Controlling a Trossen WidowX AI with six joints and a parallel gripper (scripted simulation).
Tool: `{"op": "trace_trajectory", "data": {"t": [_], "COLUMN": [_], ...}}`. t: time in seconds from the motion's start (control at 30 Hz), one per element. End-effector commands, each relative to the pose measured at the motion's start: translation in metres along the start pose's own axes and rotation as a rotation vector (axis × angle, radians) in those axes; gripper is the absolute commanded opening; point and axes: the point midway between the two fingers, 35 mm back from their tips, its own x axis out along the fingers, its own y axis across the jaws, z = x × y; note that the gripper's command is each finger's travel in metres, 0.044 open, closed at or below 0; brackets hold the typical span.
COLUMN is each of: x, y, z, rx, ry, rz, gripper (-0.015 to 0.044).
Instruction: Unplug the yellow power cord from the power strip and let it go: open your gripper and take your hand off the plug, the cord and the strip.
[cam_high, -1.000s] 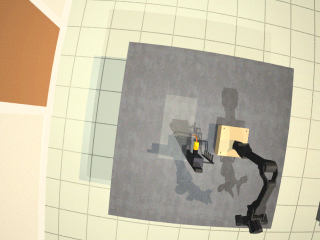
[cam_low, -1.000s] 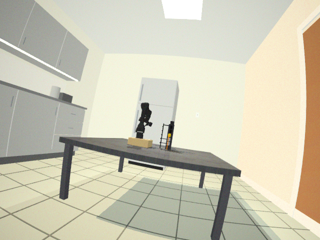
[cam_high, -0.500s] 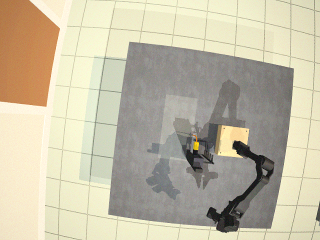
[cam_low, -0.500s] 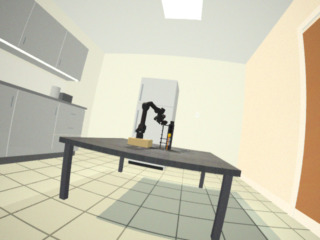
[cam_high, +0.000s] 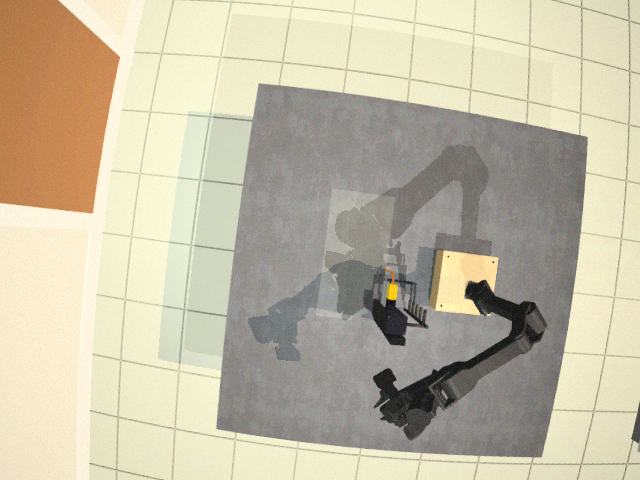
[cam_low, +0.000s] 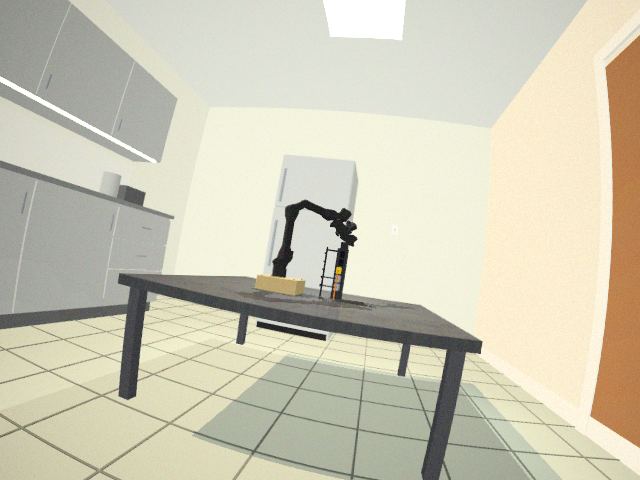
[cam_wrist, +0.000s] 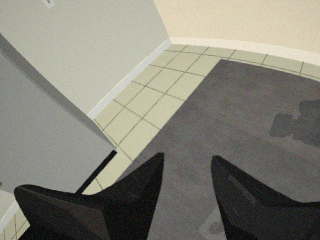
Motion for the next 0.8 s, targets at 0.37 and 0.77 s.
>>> {"op": "trace_trajectory", "data": {"t": [0.37,0.77], "x": [-0.057,-0.103], "y": [-0.162,-0.260], "z": [0.023,-0.033], "rx": [0.430,1.009], "ry": [-0.098,-0.064], "rz": [-0.393,-0.668], "gripper": [0.0160,0.0160]}}
